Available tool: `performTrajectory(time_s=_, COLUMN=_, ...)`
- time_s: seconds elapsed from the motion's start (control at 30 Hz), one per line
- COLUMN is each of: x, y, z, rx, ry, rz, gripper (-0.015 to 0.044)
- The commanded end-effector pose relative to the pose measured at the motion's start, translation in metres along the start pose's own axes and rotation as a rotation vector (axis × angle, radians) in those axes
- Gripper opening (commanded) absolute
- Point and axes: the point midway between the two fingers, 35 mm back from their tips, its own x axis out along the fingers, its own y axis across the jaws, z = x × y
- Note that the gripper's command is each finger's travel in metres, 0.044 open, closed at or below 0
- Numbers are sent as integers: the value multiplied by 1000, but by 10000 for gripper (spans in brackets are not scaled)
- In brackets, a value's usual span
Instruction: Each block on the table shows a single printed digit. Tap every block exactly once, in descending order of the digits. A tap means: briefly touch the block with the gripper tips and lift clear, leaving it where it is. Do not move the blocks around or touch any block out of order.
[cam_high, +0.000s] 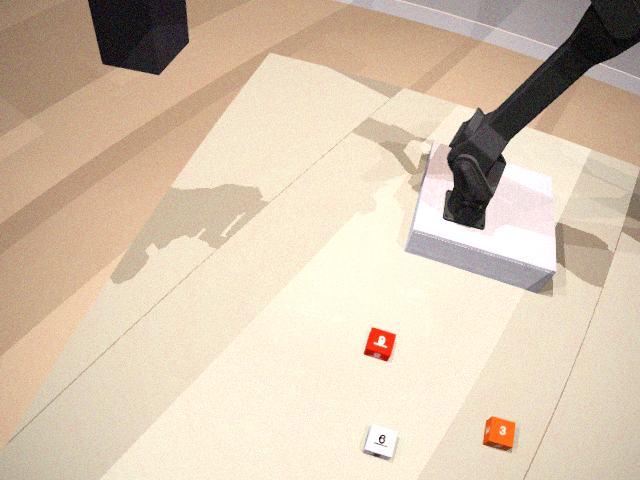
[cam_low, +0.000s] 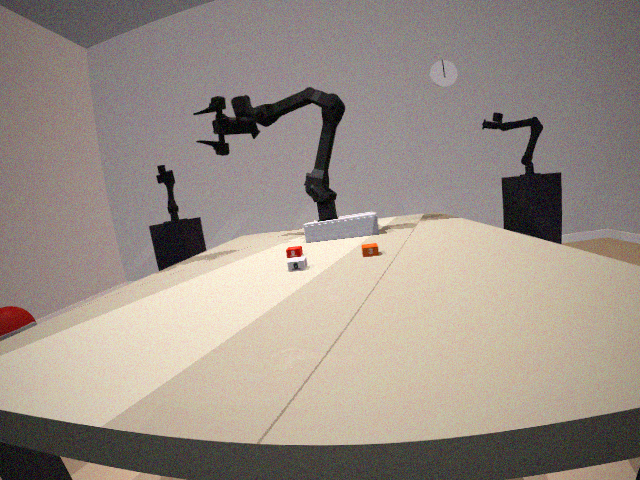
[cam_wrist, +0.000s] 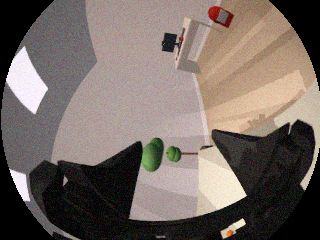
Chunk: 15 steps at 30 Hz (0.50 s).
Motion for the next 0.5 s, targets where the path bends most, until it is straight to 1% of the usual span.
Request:
performTrajectory(time_s=0.0, x=2, y=-1, z=-1, rx=-1, ry=4, rz=-3, gripper=400)
performTrajectory(time_s=0.1, x=28, y=-14, z=-24, rx=-26, ry=70, rz=-55, gripper=400)
performTrajectory(time_s=0.27, x=73, y=-41, z=-89, rx=-128, ry=255, rz=-186, gripper=400)
performTrajectory(time_s=0.37, x=90, y=-58, z=-136, rx=-225, ry=391, rz=-267, gripper=400)
performTrajectory(time_s=0.47, x=97, y=-74, z=-185, rx=-349, ry=546, rz=-342, gripper=400)
